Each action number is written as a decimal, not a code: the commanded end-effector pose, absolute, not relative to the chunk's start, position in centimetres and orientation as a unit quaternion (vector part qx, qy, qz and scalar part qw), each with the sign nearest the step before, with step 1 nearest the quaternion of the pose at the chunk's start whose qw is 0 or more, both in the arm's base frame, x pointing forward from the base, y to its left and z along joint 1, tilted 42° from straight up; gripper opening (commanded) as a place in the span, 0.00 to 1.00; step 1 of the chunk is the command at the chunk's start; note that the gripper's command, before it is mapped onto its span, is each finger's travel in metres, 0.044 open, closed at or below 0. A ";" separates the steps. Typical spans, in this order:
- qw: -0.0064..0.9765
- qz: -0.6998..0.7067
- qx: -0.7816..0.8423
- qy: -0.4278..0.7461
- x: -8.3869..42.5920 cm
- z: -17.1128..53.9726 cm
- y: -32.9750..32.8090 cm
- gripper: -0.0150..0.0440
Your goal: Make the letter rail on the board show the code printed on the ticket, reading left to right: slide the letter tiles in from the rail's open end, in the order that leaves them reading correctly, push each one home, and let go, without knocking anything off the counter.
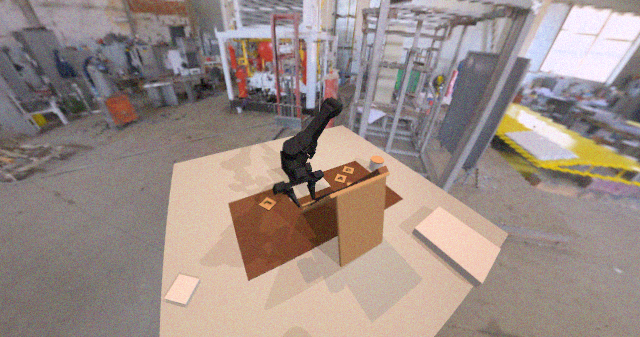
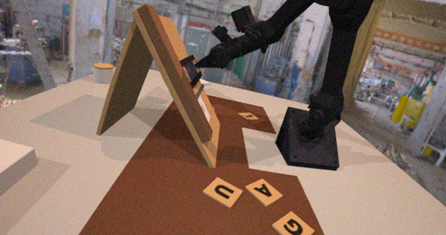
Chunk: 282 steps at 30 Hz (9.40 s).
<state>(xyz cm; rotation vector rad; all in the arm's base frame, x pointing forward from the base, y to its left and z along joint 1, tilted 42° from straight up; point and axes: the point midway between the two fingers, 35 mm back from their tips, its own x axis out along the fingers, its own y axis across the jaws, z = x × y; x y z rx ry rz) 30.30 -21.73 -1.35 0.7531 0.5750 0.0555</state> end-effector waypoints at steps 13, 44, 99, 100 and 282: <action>0.889 0.025 0.363 0.277 30.4 -0.8 -21.1 0.25; 0.889 0.025 0.364 0.277 30.7 0.3 -20.0 0.25; 0.889 0.025 0.364 0.277 31.1 2.0 -18.1 0.25; 0.889 0.025 0.365 0.277 31.1 2.0 -18.0 0.25; 0.888 0.025 0.366 0.278 28.6 8.1 -14.3 0.75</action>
